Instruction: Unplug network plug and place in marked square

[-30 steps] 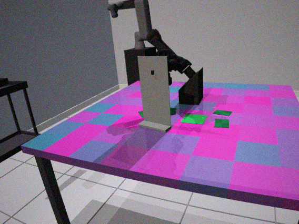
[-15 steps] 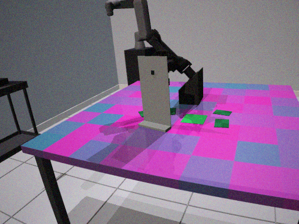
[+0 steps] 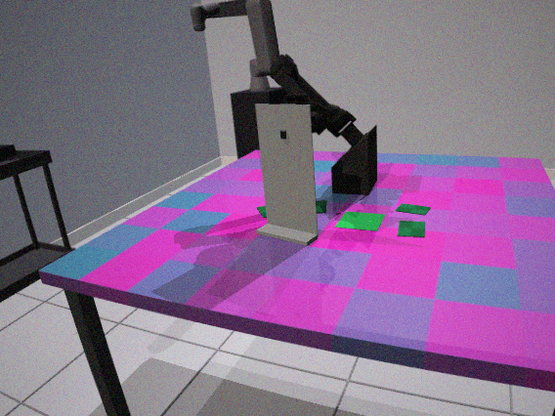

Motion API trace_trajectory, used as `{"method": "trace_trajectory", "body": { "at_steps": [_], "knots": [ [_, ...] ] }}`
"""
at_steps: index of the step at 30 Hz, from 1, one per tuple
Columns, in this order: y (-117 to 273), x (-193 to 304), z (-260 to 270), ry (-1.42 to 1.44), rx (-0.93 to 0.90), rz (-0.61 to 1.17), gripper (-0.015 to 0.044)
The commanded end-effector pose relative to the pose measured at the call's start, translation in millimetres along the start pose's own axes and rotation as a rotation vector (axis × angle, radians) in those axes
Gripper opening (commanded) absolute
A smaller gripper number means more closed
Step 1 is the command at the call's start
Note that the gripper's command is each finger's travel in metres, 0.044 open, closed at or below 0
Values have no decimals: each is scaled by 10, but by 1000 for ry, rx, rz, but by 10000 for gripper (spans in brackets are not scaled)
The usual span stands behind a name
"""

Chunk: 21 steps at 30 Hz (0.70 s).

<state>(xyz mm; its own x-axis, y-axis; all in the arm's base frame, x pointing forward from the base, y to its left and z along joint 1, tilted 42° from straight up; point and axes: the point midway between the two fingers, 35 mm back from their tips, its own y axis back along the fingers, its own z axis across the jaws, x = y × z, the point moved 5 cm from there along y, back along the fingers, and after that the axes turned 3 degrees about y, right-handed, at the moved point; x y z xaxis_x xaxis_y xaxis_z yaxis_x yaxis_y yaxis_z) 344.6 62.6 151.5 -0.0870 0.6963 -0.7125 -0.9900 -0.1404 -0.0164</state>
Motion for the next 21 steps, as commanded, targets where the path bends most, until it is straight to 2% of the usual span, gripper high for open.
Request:
{"method": "trace_trajectory", "body": {
  "at_steps": [1,16,21],
  "knots": [
    [-11,-3,9,-5,-5,2,103],
    [-11,-3,9,-5,-5,2,3],
    [-8,-2,9,-5,-5,2,0]
  ]
}}
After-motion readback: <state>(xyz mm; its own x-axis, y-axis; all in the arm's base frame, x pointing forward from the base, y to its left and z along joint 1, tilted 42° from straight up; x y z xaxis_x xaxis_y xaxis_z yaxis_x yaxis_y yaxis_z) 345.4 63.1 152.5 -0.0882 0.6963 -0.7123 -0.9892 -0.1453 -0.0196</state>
